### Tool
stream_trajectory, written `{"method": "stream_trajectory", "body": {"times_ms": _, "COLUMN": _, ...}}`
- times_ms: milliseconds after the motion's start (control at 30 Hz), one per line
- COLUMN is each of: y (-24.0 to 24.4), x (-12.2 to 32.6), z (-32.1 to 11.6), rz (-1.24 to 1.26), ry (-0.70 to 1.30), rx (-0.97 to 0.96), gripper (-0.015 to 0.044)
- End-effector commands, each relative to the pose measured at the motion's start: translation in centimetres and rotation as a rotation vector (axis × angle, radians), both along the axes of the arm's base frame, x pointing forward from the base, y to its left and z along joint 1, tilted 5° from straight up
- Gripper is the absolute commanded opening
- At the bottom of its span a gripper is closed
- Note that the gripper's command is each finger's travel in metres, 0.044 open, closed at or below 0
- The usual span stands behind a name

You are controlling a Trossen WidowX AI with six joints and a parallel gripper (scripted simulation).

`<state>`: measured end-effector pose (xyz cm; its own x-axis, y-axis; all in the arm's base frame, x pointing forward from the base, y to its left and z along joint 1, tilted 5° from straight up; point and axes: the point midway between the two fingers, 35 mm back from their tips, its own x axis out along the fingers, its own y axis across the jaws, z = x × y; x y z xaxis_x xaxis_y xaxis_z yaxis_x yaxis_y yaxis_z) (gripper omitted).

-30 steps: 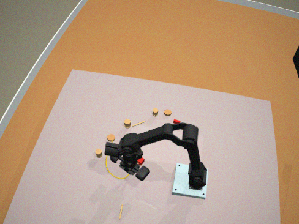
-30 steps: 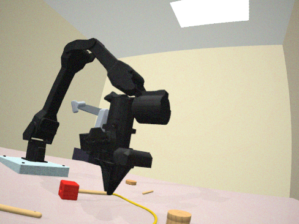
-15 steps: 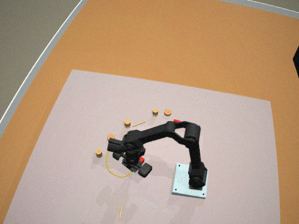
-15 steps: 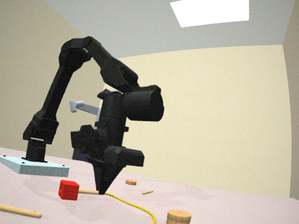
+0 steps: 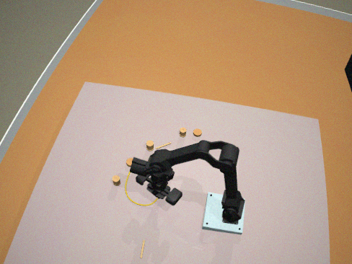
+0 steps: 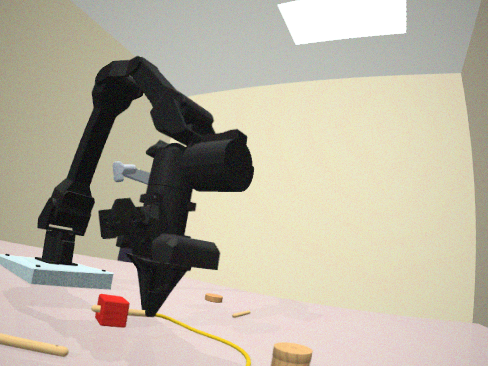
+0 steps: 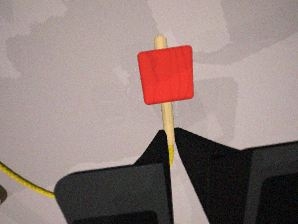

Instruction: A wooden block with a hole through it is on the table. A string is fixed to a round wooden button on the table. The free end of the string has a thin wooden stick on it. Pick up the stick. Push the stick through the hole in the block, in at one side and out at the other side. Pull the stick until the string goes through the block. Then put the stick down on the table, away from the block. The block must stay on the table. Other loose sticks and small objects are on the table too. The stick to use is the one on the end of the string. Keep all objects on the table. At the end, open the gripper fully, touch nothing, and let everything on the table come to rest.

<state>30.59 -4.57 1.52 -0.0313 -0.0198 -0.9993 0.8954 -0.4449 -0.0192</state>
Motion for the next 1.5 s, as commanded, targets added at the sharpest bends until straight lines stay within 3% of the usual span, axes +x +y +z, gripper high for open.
{"method": "stream_trajectory", "body": {"times_ms": 0, "y": -0.7, "x": -0.3, "z": 0.0, "rz": 0.003, "ry": -0.001, "rx": -0.006, "gripper": 0.0000}}
{"method": "stream_trajectory", "body": {"times_ms": 367, "y": -1.8, "x": -0.9, "z": 0.1, "rz": 0.003, "ry": 0.000, "rx": -0.006, "gripper": 0.0000}}
{"method": "stream_trajectory", "body": {"times_ms": 533, "y": -1.5, "x": -0.7, "z": 0.1, "rz": -0.001, "ry": 0.000, "rx": -0.001, "gripper": 0.0125}}
{"method": "stream_trajectory", "body": {"times_ms": 700, "y": -1.5, "x": -0.6, "z": 1.1, "rz": -0.001, "ry": 0.000, "rx": -0.001, "gripper": 0.0125}}
{"method": "stream_trajectory", "body": {"times_ms": 867, "y": -1.1, "x": -0.4, "z": 7.8, "rz": 0.001, "ry": 0.000, "rx": -0.001, "gripper": 0.0125}}
{"method": "stream_trajectory", "body": {"times_ms": 1167, "y": -1.2, "x": -0.2, "z": 7.7, "rz": 0.020, "ry": -0.010, "rx": -0.003, "gripper": 0.0125}}
{"method": "stream_trajectory", "body": {"times_ms": 1467, "y": -2.5, "x": -0.8, "z": 7.8, "rz": 0.797, "ry": 0.014, "rx": 0.012, "gripper": 0.0125}}
